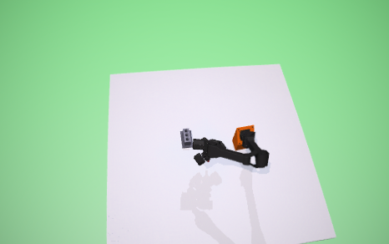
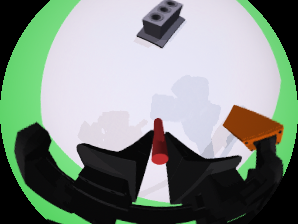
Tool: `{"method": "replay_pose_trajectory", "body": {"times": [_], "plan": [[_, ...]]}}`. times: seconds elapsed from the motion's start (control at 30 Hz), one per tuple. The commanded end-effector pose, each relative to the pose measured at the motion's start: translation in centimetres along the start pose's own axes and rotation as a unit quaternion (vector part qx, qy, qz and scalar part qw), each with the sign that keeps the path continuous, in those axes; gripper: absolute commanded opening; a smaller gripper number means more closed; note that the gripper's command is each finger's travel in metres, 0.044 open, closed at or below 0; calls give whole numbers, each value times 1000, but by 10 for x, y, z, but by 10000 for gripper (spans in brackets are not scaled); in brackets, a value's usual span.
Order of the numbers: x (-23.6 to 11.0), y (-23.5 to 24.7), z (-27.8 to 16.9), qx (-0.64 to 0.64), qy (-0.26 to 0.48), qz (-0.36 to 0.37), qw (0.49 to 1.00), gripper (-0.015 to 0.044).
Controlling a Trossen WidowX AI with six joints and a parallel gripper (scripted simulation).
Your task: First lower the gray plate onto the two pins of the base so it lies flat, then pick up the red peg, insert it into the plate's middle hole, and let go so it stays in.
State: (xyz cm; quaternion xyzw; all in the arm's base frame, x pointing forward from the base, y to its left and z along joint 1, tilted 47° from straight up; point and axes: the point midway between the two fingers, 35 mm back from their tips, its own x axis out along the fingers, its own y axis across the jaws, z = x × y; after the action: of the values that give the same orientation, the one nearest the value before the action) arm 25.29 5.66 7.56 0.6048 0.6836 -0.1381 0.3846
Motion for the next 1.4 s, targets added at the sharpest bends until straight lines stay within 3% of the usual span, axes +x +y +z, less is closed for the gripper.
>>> {"method": "replay_pose_trajectory", "body": {"times": [0.0, 1.37], "plan": [[-14, 0, 1, -2, -2, -1, 1000, 0], [-18, 29, 110, -2, -8, 0, 1000, 0]]}}
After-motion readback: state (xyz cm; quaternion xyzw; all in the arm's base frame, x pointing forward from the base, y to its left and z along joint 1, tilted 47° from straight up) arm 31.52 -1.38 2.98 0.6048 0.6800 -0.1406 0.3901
